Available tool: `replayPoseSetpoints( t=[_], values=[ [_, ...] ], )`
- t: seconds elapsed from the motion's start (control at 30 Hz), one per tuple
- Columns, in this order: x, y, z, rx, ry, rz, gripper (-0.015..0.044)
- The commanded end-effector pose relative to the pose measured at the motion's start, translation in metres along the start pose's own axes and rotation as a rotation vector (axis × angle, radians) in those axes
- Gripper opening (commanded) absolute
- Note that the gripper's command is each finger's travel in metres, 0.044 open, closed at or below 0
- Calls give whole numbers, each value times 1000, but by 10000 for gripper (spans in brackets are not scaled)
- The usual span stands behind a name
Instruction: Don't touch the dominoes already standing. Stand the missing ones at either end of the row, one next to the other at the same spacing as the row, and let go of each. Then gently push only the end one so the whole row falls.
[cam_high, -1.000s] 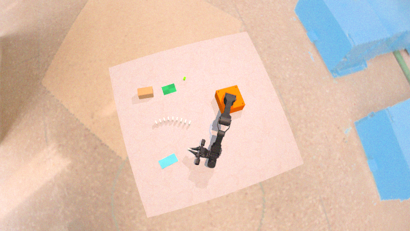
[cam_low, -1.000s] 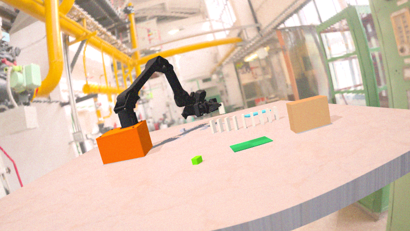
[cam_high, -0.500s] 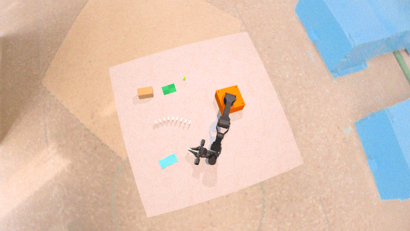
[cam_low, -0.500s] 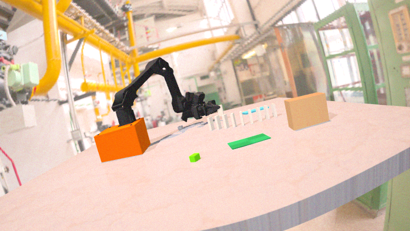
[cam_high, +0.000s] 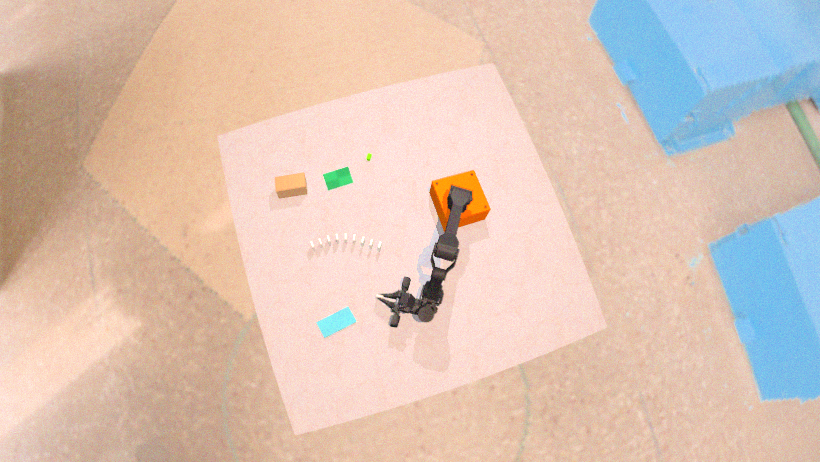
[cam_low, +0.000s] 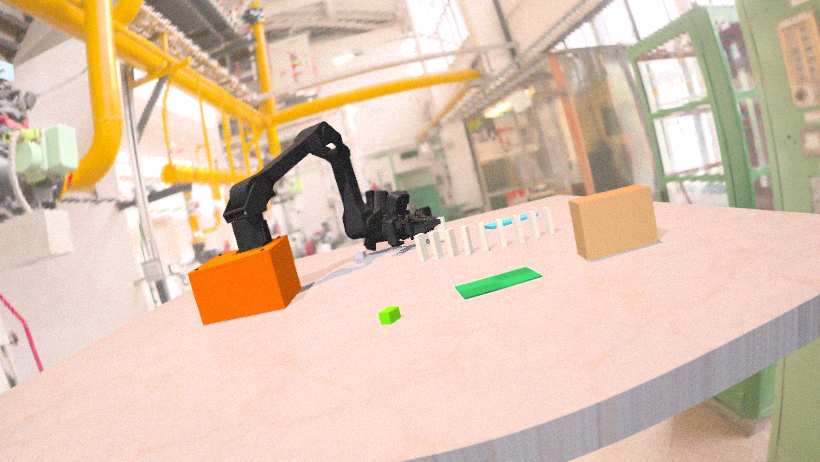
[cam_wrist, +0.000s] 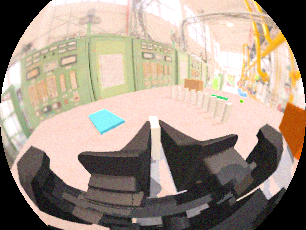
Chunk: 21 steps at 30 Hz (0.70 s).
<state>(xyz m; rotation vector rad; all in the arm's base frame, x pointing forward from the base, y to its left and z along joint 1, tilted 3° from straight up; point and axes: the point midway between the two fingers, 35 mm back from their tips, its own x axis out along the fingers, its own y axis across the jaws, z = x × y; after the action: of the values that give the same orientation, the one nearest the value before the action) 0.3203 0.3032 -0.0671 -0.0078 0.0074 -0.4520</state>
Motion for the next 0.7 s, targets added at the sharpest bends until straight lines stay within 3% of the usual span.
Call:
replayPoseSetpoints(
  t=[0.0,0.13,0.67],
  values=[
    [0,-1,-1,-3,2,5,25],
    [0,-1,-1,-3,2,5,25],
    [0,0,1,-3,2,5,440]
  ],
)
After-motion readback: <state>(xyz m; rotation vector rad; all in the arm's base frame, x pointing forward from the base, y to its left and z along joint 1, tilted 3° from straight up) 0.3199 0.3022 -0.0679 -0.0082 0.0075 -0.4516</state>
